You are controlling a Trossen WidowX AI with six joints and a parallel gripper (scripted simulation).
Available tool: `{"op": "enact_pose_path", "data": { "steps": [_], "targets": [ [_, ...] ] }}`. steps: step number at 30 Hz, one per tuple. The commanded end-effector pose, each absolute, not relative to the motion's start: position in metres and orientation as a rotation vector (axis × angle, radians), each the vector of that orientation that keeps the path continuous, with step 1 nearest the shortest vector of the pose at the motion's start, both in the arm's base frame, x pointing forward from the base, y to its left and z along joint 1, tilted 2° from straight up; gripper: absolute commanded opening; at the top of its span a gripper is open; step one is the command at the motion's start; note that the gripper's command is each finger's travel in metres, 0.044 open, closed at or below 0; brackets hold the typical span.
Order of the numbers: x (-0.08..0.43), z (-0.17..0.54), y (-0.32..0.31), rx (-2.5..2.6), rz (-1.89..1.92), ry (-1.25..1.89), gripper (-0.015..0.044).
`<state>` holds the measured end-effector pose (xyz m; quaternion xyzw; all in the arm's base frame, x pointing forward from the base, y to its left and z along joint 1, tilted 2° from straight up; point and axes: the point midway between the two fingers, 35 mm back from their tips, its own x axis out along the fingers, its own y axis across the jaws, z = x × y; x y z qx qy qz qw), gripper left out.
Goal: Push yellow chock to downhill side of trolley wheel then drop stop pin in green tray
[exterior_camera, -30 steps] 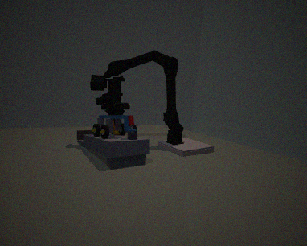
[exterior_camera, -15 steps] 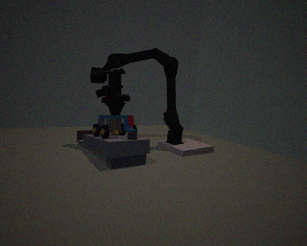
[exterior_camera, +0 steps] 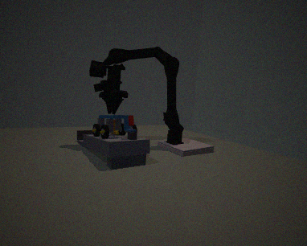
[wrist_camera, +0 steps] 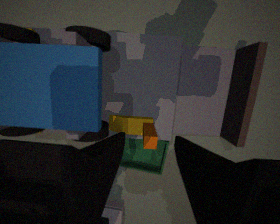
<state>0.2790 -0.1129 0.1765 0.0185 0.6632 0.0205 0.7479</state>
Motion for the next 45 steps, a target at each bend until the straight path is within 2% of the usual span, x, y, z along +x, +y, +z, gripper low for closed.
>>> {"op": "enact_pose_path", "data": {
  "steps": [1, 4, 22, 45],
  "targets": [
    [0.296, 0.183, -0.109, 0.072, -0.012, 1.372, 0.019],
    [0.302, 0.197, -0.11, 0.163, -0.094, 1.298, 0.019],
    [0.315, 0.208, -0.019, 0.799, -0.421, 1.344, 0.019],
    [0.295, 0.222, 0.088, 1.455, -0.998, 1.38, 0.019]
  ]
}}
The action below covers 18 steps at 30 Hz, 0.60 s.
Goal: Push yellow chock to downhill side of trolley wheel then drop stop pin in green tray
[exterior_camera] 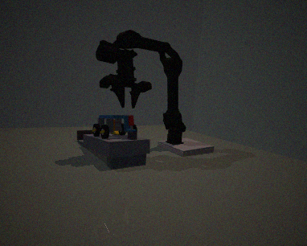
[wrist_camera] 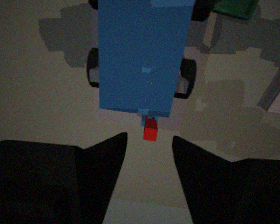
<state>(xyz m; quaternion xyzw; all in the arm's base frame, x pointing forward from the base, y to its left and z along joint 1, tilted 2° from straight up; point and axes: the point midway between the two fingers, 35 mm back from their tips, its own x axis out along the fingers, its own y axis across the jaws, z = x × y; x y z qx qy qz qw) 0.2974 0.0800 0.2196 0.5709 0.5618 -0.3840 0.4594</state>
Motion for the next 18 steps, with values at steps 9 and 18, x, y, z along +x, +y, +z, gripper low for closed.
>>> {"op": "enact_pose_path", "data": {
  "steps": [9, 18],
  "targets": [
    [0.296, 0.22, 0.088, 1.456, -0.998, 1.38, 0.019],
    [0.297, 0.207, 0.093, 1.456, -0.998, 1.381, 0.019]
  ]
}}
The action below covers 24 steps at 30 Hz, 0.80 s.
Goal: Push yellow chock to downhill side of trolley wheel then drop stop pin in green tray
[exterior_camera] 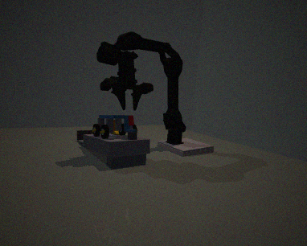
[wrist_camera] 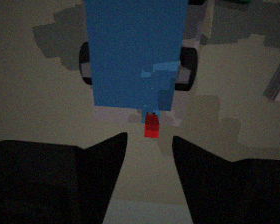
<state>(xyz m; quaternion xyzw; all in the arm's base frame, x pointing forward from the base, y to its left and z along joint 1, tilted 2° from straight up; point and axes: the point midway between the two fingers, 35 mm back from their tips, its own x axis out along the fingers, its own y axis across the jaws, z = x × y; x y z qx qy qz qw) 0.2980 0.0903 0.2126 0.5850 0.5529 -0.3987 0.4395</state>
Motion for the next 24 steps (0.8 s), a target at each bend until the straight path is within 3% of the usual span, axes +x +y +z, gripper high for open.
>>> {"op": "enact_pose_path", "data": {
  "steps": [1, 24],
  "targets": [
    [0.297, 0.205, 0.093, 1.456, -0.998, 1.381, 0.019],
    [0.299, 0.182, 0.101, 1.456, -0.998, 1.381, 0.019]
  ]
}}
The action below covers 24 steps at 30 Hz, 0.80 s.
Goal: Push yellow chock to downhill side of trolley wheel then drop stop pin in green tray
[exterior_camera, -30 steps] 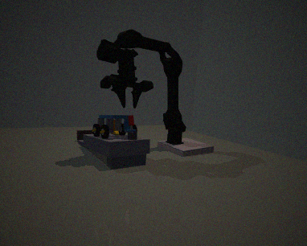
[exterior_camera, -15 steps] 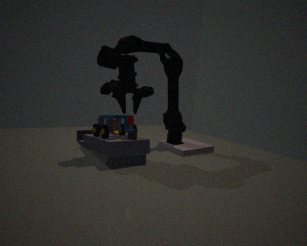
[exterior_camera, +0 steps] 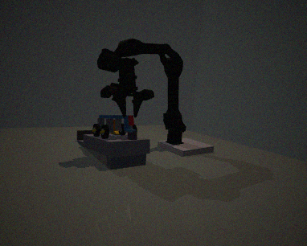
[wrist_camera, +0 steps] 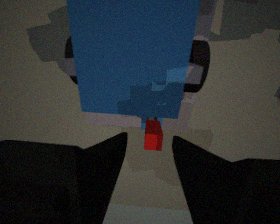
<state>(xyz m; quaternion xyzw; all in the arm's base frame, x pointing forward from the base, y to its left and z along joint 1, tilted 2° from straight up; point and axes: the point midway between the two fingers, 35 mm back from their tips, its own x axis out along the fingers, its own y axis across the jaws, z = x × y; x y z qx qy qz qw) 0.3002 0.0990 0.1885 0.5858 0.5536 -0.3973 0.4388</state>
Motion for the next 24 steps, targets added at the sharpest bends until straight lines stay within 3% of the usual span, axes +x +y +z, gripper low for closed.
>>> {"op": "enact_pose_path", "data": {
  "steps": [1, 22, 24],
  "targets": [
    [0.3, 0.181, 0.101, 1.456, -0.998, 1.381, 0.019],
    [0.3, 0.156, 0.109, 1.457, -0.997, 1.382, 0.019],
    [0.301, 0.159, 0.109, 1.456, -0.989, 1.381, 0.0137]
  ]
}}
